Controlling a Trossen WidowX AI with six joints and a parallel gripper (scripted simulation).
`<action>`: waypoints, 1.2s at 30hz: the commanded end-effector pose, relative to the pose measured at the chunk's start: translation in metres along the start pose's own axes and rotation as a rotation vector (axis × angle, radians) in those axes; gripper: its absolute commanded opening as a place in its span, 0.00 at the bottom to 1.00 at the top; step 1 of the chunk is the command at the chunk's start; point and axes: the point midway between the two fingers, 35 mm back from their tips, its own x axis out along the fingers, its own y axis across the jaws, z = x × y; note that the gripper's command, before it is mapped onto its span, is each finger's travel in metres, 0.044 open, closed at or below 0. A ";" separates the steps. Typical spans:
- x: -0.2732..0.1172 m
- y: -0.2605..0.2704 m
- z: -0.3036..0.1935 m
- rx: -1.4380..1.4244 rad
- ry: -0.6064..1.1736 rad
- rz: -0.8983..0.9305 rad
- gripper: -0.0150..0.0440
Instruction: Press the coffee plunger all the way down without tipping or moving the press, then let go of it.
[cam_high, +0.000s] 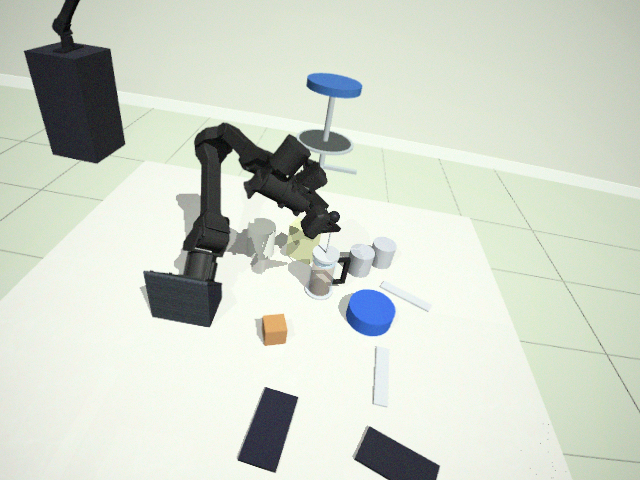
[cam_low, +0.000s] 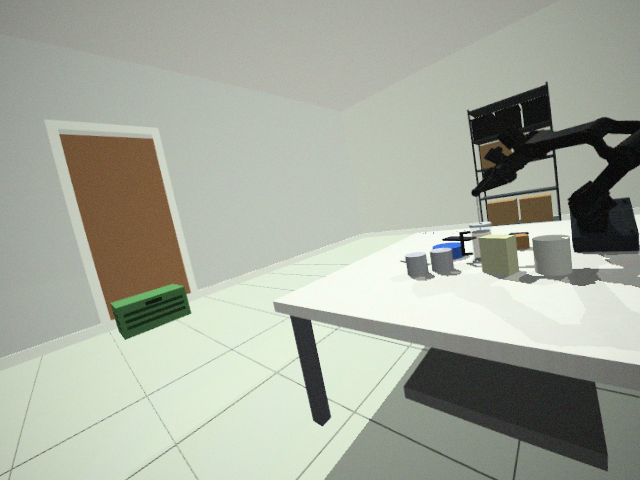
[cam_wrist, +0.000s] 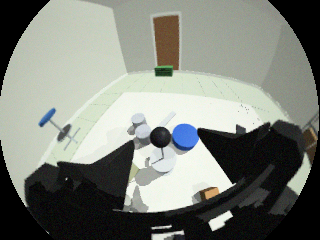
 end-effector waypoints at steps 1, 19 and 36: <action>0.004 0.002 0.001 0.001 -0.007 0.000 1.00; 0.009 0.008 0.004 0.004 -0.023 0.009 0.51; 0.014 0.006 -0.002 0.003 -0.018 0.006 0.45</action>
